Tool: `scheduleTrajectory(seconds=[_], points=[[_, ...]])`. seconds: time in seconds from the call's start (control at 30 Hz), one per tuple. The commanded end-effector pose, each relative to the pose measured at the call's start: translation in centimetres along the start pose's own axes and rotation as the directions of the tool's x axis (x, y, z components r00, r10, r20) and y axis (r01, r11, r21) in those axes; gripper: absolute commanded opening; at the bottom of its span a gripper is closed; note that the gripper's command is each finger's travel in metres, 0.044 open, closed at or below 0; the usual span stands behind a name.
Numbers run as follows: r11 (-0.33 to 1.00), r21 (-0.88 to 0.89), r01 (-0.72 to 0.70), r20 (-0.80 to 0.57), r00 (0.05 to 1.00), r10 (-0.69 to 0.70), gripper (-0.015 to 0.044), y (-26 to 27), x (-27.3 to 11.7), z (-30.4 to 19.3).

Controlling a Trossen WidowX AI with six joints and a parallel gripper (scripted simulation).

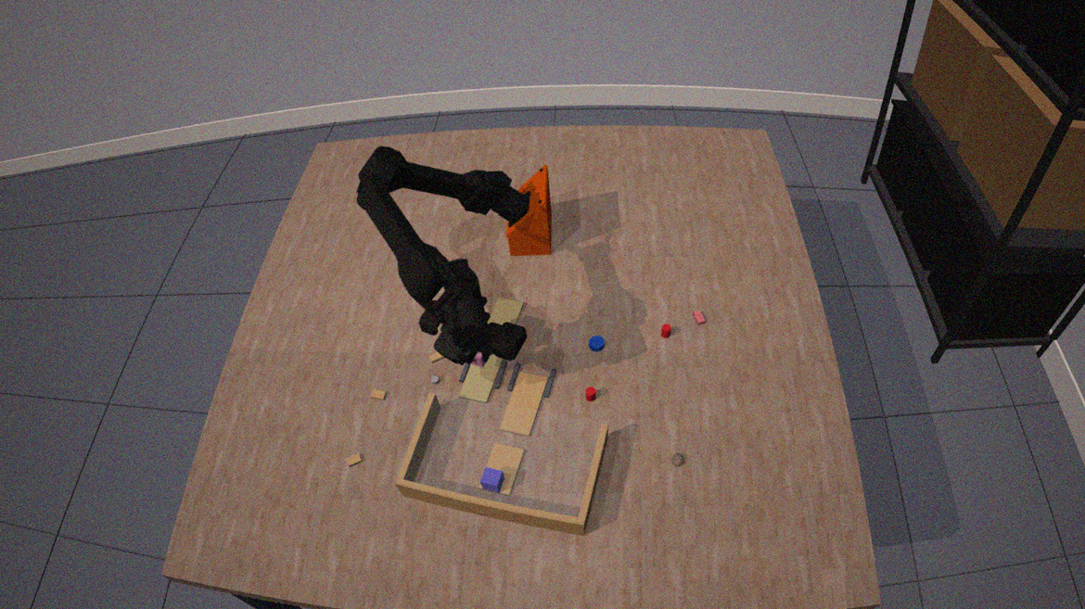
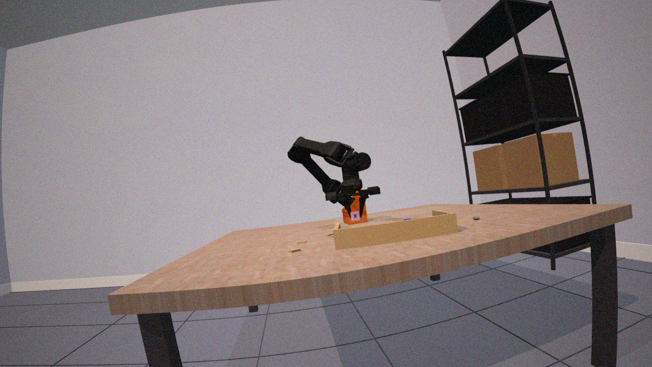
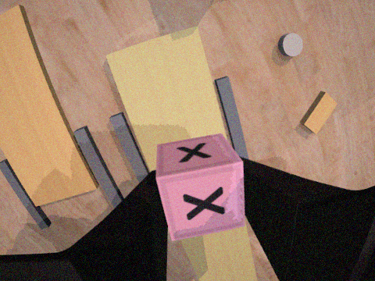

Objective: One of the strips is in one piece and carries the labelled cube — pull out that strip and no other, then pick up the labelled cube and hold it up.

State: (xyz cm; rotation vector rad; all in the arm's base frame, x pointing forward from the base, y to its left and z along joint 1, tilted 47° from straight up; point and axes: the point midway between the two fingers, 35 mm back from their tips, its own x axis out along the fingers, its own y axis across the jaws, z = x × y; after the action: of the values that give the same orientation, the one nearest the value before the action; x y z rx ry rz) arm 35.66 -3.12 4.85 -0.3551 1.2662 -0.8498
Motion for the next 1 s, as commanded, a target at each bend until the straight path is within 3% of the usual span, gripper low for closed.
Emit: scheduleTrajectory(seconds=[0.0, 0.63, 0.97], points=[[1.000, 0.004, 0.000, -0.006, 1.000, 0.000, 0.0000, -0.4, -0.4, -1.0], [1.000, 0.002, 0.000, -0.008, 1.000, 0.000, 0.0000, -1.3, -0.5, -5.7], [1.000, 0.001, -0.001, -0.009, 1.000, 0.001, 0.0000, -1.2, -4.0, -5.6]])
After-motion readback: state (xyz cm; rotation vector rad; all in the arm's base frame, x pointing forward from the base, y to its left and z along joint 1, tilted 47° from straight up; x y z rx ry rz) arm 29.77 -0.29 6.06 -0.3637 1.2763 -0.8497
